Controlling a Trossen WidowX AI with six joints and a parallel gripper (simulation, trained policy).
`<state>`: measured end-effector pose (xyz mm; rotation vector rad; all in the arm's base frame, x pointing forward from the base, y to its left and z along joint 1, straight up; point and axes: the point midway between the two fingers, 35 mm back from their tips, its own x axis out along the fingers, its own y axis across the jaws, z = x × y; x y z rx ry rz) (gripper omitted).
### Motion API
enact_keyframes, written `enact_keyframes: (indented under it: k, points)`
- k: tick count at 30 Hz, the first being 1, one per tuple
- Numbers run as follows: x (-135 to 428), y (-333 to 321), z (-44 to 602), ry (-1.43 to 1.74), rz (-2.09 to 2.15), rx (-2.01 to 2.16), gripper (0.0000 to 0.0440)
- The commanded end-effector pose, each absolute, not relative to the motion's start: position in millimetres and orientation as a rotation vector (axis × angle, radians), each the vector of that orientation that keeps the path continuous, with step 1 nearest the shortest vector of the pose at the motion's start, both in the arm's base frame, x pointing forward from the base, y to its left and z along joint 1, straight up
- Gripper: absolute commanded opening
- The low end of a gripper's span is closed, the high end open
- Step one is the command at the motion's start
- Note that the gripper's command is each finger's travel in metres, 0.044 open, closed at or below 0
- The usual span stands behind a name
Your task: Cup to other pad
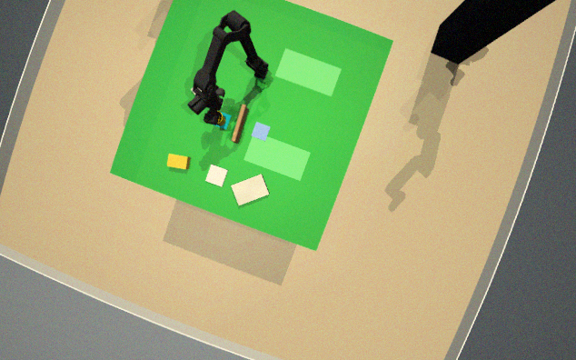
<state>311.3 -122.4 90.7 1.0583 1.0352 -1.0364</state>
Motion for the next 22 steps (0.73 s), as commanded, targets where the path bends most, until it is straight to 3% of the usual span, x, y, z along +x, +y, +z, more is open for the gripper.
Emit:
enact_keyframes:
  k: [1,13,16,22]
  points:
    - [305,-121,95,1.029,-1.03,1.083,0.0192]
    - [294,-123,127,0.962,-1.005,1.143,0.0253]
    - [293,-125,138,0.934,-0.997,1.153,0.029]
    - [290,-131,159,0.887,-0.995,1.179,0.0419]
